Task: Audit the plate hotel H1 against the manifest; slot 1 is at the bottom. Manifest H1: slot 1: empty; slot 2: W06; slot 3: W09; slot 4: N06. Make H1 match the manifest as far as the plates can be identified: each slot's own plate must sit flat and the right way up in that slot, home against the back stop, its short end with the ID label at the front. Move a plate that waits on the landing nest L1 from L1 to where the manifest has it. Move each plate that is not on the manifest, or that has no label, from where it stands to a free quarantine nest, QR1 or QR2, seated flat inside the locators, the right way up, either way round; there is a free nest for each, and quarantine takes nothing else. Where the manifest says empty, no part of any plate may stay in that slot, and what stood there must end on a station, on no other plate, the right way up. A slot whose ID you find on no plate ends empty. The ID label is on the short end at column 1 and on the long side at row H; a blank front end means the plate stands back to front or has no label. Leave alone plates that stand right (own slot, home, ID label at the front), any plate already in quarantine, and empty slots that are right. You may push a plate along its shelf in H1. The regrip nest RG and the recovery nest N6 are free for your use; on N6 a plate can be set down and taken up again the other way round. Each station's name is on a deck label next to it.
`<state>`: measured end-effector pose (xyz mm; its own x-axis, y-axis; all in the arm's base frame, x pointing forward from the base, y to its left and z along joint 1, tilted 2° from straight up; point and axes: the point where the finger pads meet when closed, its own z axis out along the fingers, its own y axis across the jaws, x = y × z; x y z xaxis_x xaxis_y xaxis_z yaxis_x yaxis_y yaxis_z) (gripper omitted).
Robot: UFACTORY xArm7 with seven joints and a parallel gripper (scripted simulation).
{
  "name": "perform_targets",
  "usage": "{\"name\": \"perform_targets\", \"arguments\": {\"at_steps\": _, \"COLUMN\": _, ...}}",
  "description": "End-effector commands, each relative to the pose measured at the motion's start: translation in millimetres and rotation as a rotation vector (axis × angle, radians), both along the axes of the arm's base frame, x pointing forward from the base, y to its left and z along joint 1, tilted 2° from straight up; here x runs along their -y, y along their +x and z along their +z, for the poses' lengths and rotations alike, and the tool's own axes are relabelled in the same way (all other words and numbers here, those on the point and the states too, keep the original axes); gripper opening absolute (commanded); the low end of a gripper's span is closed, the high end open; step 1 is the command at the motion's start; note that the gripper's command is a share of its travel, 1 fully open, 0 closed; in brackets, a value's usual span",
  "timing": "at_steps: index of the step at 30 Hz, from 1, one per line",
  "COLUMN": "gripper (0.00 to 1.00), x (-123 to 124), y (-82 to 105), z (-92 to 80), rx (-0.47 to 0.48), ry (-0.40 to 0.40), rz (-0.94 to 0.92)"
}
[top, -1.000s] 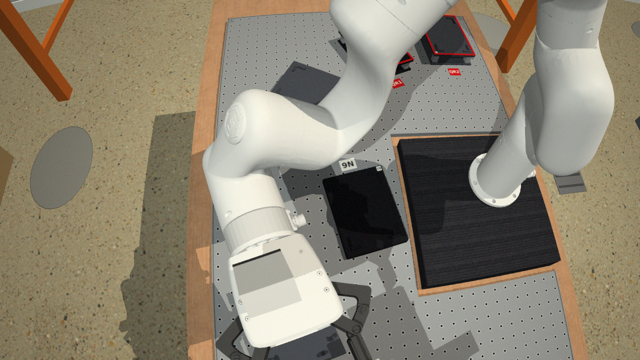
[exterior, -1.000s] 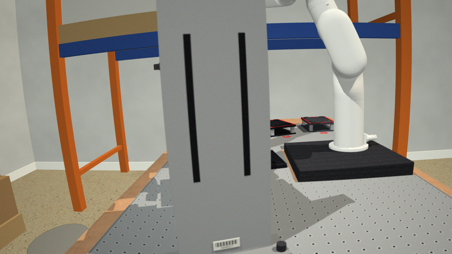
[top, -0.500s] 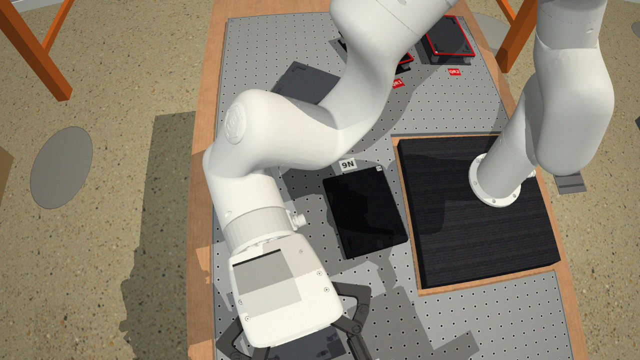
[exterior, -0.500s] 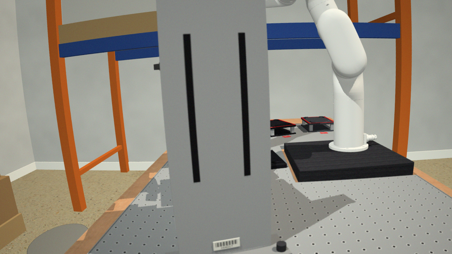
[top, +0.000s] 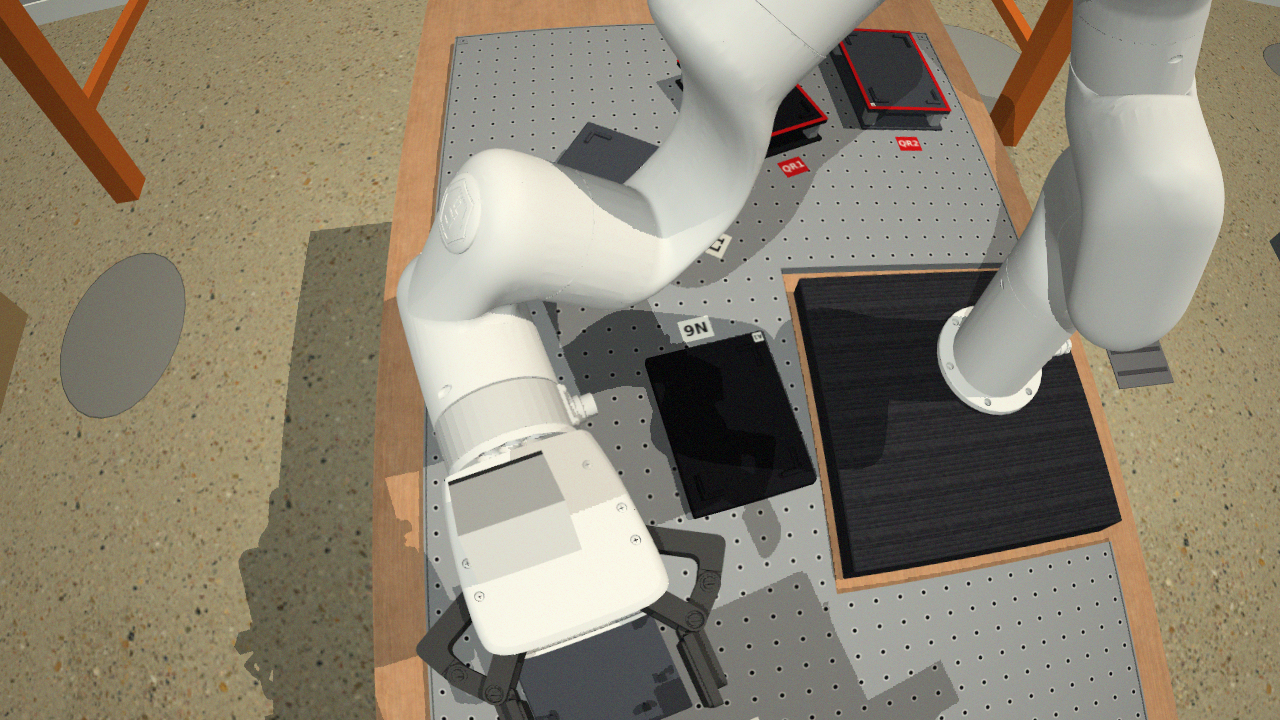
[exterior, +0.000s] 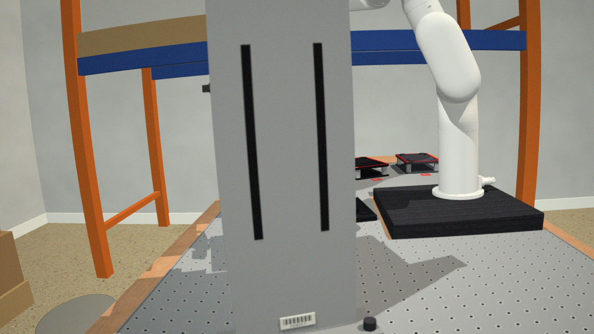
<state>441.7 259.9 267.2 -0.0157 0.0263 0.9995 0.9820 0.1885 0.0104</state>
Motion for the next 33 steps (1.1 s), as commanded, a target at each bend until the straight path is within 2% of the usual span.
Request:
{"name": "perform_targets", "arguments": {"at_steps": 1, "gripper": 1.0, "x": 7.6, "y": 1.8, "z": 1.9, "rx": 0.004, "ry": 0.0, "rz": 0.001}}
{"name": "perform_targets", "arguments": {"at_steps": 5, "gripper": 1.0, "x": 7.6, "y": 1.7, "z": 1.9, "rx": 0.004, "ry": 0.0, "rz": 0.001}}
{"name": "perform_targets", "arguments": {"at_steps": 33, "gripper": 1.0, "x": 9.4, "y": 3.0, "z": -67.4, "rx": 0.004, "ry": 0.001, "rz": 0.001}}
